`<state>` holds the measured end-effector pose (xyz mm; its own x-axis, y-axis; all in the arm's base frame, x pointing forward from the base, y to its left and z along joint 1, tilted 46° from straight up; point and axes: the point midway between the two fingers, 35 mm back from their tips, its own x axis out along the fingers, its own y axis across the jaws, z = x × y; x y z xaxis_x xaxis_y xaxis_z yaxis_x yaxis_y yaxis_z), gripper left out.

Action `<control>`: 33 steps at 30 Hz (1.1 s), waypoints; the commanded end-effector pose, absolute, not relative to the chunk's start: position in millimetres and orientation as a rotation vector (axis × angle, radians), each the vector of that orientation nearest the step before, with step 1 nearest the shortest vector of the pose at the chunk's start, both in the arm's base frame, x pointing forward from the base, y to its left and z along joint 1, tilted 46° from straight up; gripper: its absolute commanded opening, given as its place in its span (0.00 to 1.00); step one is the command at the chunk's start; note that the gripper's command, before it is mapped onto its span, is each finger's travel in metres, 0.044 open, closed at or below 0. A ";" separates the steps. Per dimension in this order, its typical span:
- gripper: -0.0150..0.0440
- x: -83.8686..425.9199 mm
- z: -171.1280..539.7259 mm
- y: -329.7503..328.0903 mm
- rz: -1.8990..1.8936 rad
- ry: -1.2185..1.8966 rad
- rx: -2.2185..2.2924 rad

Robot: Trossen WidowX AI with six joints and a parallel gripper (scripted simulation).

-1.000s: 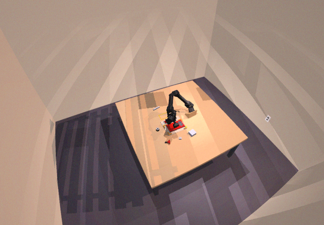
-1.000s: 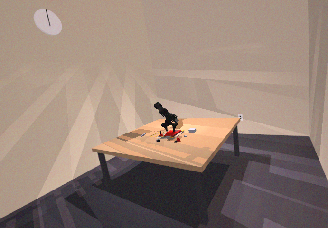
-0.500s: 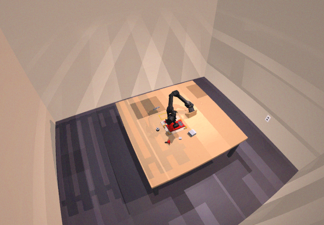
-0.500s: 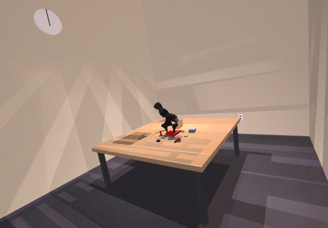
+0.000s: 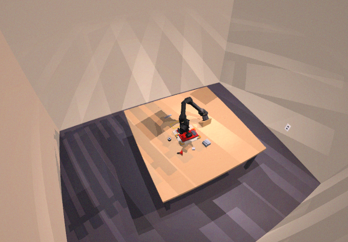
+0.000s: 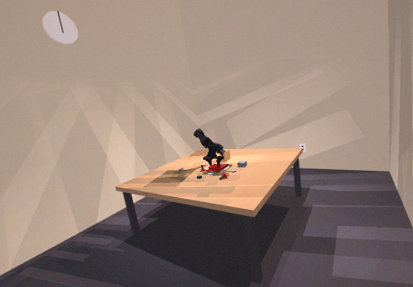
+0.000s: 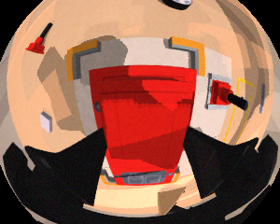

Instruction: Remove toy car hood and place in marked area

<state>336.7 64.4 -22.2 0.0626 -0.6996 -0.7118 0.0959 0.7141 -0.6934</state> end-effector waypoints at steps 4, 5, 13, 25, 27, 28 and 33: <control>0.68 336.9 -21.7 64.7 -0.648 1.388 -0.544; 0.63 336.9 -21.6 64.9 -0.648 1.388 -0.544; 0.28 336.8 -18.5 68.2 -0.648 1.388 -0.544; 0.25 336.4 -13.0 73.9 -0.647 1.389 -0.544; 0.25 336.3 -12.1 74.8 -0.647 1.389 -0.544; 0.25 336.3 -11.6 75.3 -0.647 1.389 -0.544; 0.25 336.0 -9.3 77.7 -0.647 1.389 -0.544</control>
<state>335.0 73.5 -13.3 0.0578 -0.7042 -0.7077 0.0886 0.7097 -0.6989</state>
